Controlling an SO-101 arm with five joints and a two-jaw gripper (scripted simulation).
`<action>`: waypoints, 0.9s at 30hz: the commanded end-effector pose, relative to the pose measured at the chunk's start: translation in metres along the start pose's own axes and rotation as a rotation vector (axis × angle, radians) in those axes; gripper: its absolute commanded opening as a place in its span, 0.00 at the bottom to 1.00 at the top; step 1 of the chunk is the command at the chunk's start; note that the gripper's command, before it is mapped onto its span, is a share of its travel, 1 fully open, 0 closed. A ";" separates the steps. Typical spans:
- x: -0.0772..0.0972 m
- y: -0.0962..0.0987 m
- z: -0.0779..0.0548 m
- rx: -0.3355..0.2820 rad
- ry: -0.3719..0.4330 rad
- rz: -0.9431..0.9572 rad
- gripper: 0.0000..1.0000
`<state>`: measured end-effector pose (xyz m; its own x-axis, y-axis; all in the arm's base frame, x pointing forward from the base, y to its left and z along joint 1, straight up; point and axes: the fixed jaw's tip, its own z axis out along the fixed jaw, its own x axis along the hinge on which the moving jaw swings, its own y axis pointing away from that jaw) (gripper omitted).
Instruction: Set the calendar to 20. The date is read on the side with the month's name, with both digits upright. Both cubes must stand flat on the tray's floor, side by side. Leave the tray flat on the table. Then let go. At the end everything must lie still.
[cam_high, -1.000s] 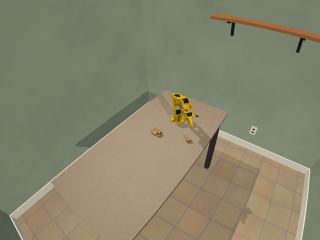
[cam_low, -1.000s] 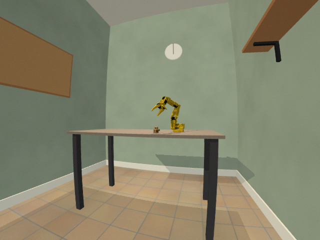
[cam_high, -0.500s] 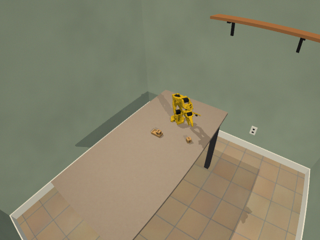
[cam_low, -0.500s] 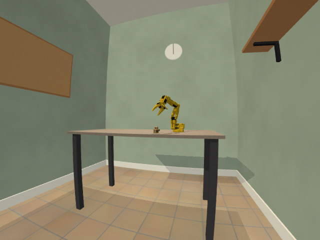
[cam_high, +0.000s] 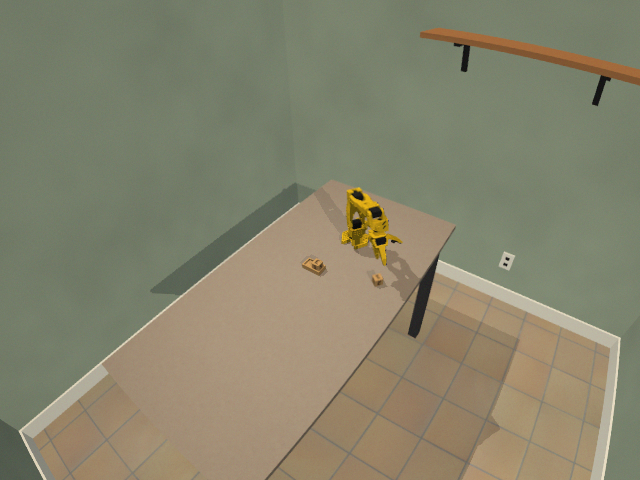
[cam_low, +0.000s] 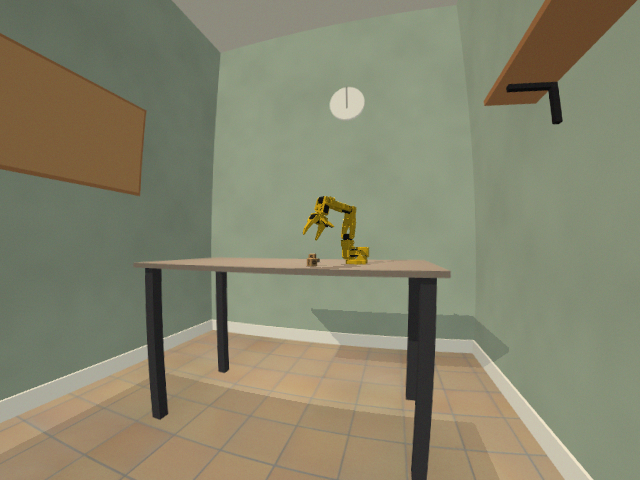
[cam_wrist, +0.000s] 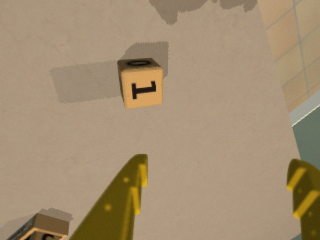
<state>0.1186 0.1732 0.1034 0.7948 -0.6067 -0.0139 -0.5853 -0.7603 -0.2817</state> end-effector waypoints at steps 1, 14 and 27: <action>0.002 -0.003 0.002 -0.012 0.003 0.001 0.35; 0.003 0.019 0.042 -0.260 0.013 0.001 0.35; 0.003 0.017 0.038 -0.250 0.013 0.002 0.35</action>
<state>0.1124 0.1640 0.0546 0.7935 -0.6086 0.0019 -0.6086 -0.7935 0.0093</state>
